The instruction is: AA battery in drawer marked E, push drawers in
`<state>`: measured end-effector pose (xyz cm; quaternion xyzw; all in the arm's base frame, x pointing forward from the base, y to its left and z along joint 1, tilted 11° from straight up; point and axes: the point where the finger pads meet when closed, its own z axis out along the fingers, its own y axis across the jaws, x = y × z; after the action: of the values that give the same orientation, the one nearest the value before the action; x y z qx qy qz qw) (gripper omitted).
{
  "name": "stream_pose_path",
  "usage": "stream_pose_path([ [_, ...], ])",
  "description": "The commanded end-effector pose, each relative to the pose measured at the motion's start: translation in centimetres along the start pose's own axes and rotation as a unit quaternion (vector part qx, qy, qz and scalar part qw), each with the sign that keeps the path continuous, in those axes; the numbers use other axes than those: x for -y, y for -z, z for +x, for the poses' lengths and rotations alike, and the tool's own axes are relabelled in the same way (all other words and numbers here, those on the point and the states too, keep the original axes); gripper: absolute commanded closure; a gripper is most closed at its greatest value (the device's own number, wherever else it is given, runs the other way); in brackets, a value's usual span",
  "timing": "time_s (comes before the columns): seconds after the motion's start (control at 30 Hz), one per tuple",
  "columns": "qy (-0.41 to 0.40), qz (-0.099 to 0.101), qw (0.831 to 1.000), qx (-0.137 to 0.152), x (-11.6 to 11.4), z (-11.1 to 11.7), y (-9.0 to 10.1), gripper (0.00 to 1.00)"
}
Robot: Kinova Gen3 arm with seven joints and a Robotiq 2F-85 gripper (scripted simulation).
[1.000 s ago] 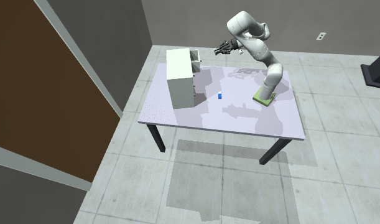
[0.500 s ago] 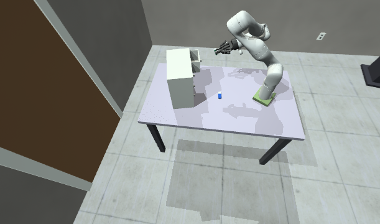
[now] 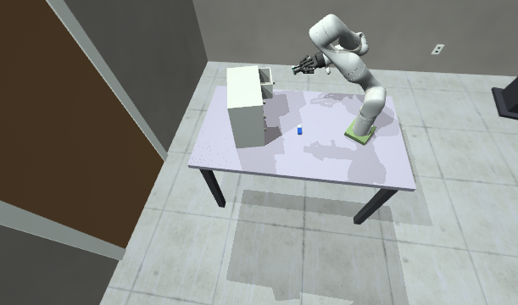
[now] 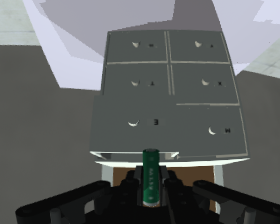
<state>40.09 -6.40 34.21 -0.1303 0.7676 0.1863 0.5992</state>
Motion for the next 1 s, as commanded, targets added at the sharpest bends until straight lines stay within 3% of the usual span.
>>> stream_pose_path([
  [0.0, 0.000, 0.000, 1.000, 0.001, 0.0, -0.1, 0.0, 0.91],
  [0.43, 0.000, 0.000, 1.000, 0.001, 0.0, -0.3, -0.8, 0.91],
  [0.97, 0.000, 0.000, 1.000, 0.001, 0.0, -1.5, -4.0, 0.91],
])
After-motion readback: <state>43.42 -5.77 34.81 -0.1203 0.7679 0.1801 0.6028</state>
